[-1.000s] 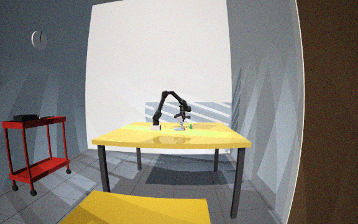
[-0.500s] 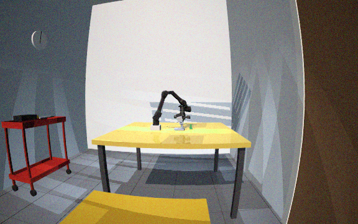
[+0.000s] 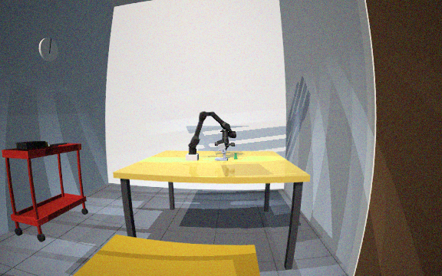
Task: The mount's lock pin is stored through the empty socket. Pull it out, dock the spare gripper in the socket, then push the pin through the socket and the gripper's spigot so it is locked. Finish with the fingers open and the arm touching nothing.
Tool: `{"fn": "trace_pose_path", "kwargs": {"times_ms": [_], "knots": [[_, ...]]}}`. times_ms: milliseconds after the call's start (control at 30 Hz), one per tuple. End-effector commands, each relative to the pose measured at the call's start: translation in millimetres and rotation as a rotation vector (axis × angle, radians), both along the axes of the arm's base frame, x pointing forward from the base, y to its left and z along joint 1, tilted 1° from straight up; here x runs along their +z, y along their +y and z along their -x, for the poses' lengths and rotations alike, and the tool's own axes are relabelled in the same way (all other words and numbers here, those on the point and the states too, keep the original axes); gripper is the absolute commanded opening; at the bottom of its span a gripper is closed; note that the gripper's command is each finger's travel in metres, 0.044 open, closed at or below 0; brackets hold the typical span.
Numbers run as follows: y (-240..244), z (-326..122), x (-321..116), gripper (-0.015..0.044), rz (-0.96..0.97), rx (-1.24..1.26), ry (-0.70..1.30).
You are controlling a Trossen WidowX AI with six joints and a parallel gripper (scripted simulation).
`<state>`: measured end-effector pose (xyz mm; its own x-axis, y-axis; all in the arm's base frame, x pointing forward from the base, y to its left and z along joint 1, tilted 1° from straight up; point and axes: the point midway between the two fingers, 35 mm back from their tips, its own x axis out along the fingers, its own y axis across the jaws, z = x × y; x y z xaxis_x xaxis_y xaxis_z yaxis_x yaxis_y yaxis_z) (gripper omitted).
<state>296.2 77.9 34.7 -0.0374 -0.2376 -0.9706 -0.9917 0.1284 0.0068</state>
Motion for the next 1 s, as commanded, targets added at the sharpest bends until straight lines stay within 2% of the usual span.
{"fn": "trace_pose_path", "kwargs": {"times_ms": [0,967], "knots": [[-3,0,1,0.0,-0.005,0.004,-0.002],[-22,3,1,0.0,-0.007,0.005,0.011]]}}
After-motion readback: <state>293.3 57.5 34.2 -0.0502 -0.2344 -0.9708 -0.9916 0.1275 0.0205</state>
